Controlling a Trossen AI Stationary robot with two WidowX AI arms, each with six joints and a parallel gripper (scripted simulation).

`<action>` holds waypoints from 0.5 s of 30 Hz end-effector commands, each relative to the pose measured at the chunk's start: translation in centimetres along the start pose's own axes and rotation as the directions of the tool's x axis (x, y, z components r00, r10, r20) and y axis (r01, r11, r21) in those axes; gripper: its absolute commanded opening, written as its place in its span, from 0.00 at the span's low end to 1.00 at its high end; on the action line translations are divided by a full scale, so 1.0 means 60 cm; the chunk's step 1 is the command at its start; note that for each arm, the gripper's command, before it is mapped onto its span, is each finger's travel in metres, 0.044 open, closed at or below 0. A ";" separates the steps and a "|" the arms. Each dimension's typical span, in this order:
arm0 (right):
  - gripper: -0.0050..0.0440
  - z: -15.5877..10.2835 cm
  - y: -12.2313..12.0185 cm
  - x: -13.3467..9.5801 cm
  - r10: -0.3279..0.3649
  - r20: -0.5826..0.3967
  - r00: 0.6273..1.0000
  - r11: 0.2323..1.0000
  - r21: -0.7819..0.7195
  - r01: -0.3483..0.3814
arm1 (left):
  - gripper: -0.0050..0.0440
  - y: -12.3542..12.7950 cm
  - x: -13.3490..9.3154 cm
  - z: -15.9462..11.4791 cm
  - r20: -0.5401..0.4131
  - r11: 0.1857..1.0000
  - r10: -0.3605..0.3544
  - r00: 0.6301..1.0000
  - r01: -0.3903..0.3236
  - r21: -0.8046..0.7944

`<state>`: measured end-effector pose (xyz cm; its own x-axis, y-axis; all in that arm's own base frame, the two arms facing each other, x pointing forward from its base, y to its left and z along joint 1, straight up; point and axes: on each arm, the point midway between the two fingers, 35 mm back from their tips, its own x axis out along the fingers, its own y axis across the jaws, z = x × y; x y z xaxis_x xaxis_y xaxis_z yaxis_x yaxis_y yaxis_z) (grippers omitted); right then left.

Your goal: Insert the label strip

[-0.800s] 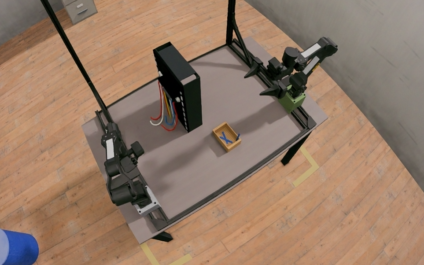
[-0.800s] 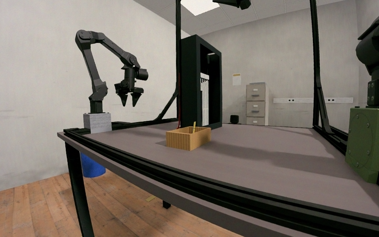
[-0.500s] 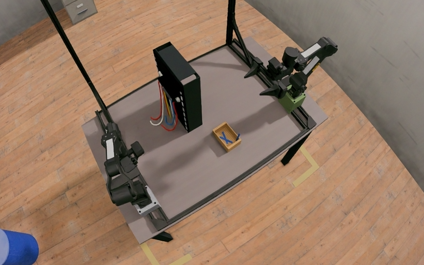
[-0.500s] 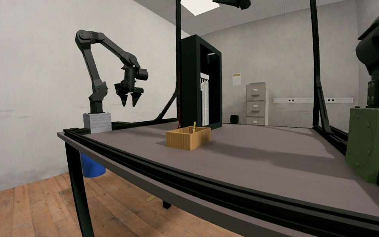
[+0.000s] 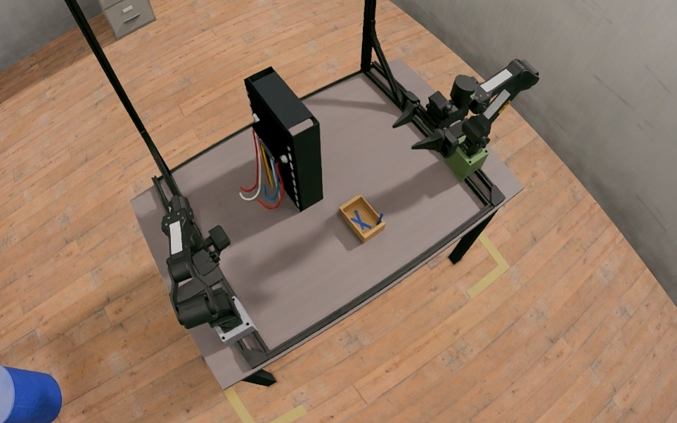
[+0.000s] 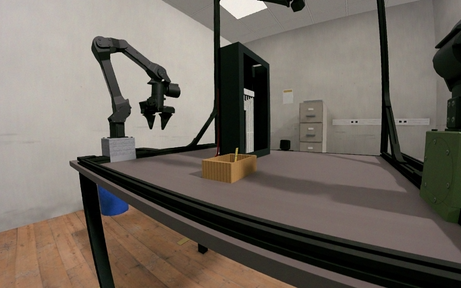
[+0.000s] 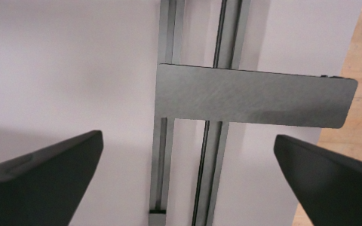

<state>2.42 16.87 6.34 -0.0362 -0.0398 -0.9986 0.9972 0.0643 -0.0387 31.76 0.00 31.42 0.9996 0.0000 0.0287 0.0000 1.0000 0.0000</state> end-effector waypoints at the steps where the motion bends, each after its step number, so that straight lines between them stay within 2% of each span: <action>1: 1.00 -0.008 0.003 -0.010 -0.001 -0.035 0.999 1.000 0.000 0.001 | 0.61 0.000 0.003 0.014 0.012 1.000 0.000 1.000 0.000 0.000; 7: 1.00 -0.015 0.013 -0.018 -0.011 -0.075 0.997 1.000 -0.005 0.011 | 0.31 0.001 0.010 0.007 -0.013 1.000 0.002 1.000 -0.002 0.000; 11: 1.00 -0.017 0.018 -0.022 -0.017 -0.094 0.995 1.000 -0.008 0.016 | 0.31 0.001 0.008 0.011 -0.011 1.000 0.003 1.000 -0.003 0.000; 15: 1.00 -0.022 0.033 -0.031 -0.028 -0.145 0.989 1.000 -0.017 0.026 | 0.31 0.003 0.022 -0.007 -0.060 1.000 0.005 0.998 -0.005 -0.001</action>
<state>3.63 17.40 6.92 -0.0723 0.0339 -0.9968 0.9947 0.0762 -0.0695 32.72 0.00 30.21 0.9994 0.0001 -0.0348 -0.0001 1.0000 0.0000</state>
